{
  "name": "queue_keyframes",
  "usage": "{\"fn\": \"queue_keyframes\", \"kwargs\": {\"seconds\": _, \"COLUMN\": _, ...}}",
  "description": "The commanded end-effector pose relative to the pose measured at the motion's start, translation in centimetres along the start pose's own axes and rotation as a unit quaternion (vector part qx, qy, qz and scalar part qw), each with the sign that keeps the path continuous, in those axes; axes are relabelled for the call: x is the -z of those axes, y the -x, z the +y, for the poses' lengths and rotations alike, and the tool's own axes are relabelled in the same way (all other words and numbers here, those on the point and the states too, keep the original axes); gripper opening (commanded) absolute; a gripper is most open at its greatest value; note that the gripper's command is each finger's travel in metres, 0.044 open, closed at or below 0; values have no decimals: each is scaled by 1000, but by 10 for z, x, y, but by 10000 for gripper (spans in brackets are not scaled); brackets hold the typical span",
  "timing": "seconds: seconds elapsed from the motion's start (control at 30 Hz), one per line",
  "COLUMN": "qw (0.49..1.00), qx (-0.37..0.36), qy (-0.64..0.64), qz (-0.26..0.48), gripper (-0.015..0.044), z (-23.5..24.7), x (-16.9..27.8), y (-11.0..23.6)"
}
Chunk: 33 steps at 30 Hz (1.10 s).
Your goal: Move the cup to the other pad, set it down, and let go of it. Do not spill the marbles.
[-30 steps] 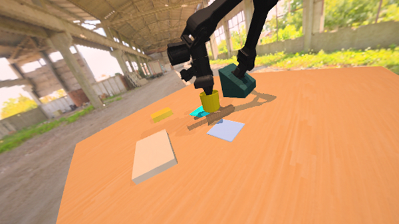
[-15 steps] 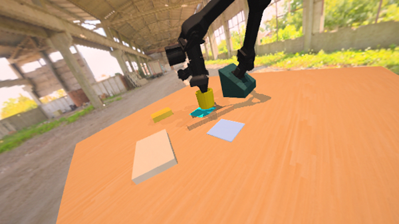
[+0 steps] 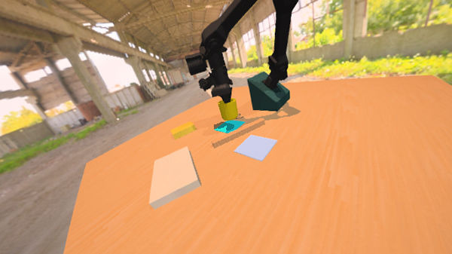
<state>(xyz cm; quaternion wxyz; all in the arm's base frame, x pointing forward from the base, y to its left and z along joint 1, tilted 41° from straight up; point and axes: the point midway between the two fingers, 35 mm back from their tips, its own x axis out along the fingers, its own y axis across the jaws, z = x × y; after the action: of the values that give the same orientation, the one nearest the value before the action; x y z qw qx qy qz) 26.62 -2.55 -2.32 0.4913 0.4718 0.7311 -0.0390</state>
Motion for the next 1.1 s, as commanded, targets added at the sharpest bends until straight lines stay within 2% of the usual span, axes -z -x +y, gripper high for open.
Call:
{"fn": "queue_keyframes", "kwargs": {"seconds": 0.0, "qw": 1000, "qx": 2, "qy": 2, "qz": -2, "gripper": 0, "z": -12, "x": -6, "y": 0}}
{"fn": "queue_keyframes", "kwargs": {"seconds": 0.4, "qw": 1000, "qx": 2, "qy": 2, "qz": -2, "gripper": 0, "z": -30, "x": -15, "y": -1}}
{"fn": "queue_keyframes", "kwargs": {"seconds": 1.07, "qw": 1000, "qx": 2, "qy": 3, "qz": -2, "gripper": 0, "z": -30, "x": -16, "y": -34}}
